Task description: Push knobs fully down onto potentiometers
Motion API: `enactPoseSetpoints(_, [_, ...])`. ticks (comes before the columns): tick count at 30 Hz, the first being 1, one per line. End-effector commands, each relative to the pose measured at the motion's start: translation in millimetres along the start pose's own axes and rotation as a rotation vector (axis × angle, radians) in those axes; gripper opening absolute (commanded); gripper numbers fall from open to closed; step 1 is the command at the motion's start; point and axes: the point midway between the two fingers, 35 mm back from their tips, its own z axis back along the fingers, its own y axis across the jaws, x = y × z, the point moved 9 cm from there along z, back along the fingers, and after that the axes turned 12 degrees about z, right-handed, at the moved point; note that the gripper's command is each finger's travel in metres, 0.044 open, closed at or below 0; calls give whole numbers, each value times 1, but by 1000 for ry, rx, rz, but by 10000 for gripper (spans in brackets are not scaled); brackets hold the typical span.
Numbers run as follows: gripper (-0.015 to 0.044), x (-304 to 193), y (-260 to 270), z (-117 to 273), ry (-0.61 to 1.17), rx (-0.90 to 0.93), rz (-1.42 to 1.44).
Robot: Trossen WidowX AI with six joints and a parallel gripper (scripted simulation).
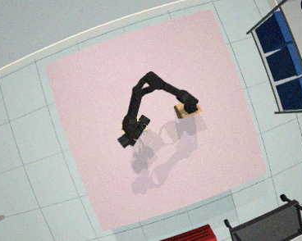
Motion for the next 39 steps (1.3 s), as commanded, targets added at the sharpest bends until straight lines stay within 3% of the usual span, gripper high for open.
enactPoseSetpoints(1, [105,4,-5,8,0,28,35])
enactPoseSetpoints(5, [0,8,-6,14,-3,35,140])
enactPoseSetpoints(39, [0,47,-10,48,-7,9,1299])
